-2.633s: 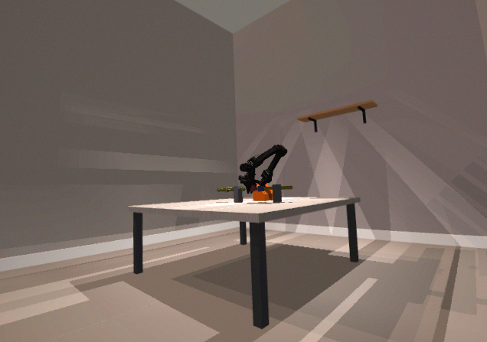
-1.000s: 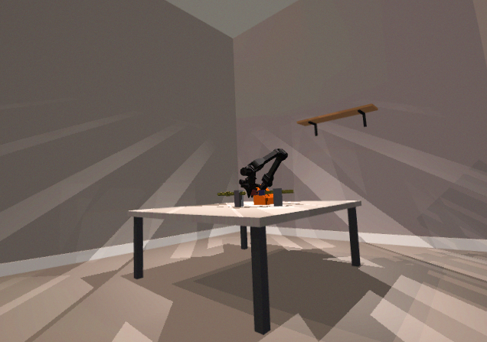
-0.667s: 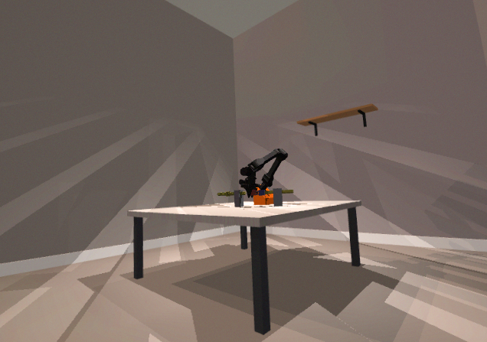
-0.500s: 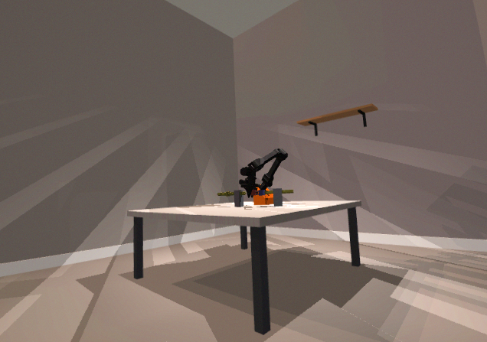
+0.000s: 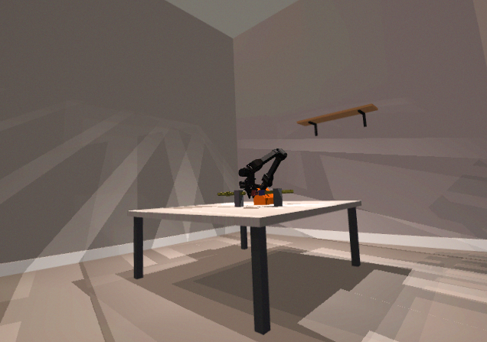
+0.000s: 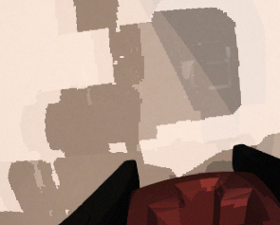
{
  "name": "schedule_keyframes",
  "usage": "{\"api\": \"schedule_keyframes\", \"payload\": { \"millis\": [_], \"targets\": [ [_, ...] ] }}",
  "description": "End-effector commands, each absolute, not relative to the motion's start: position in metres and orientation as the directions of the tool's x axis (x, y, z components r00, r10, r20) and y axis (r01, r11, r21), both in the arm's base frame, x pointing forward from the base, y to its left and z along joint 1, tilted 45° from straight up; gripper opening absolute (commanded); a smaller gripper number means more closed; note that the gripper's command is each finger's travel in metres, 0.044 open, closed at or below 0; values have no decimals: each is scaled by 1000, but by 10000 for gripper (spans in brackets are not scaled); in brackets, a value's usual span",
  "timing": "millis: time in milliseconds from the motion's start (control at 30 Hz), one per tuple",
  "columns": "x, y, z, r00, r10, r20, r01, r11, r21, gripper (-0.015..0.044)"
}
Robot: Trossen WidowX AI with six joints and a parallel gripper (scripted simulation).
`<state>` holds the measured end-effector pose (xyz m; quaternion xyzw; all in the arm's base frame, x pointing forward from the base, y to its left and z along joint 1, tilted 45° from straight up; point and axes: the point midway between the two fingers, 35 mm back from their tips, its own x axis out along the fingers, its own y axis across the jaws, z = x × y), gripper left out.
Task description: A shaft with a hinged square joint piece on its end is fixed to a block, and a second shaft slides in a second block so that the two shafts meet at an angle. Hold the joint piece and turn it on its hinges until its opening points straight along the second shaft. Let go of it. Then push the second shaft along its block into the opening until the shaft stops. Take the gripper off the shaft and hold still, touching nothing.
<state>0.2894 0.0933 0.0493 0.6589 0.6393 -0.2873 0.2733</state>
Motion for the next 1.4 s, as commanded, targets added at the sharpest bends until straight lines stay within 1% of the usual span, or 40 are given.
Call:
{"api": "schedule_keyframes", "payload": {
  "millis": [0, 633, 800, 833, 900, 1267, 1367],
  "targets": [
    [288, 94, 49, 18, 697, -716, 998, -51, -25, 0],
    [288, 94, 49, 18, 695, -719, 999, -46, -19, 0],
    [288, 94, 49, 18, 695, -719, 999, -46, -19, 131],
    [288, 94, 49, 18, 695, -719, 999, -46, -19, 147],
    [288, 94, 49, 18, 695, -719, 999, -46, -19, 147],
    [288, 94, 49, 18, 695, -719, 999, -46, -19, 436],
    [288, 94, 49, 18, 695, -719, 999, -46, -19, 440]
  ]
}}
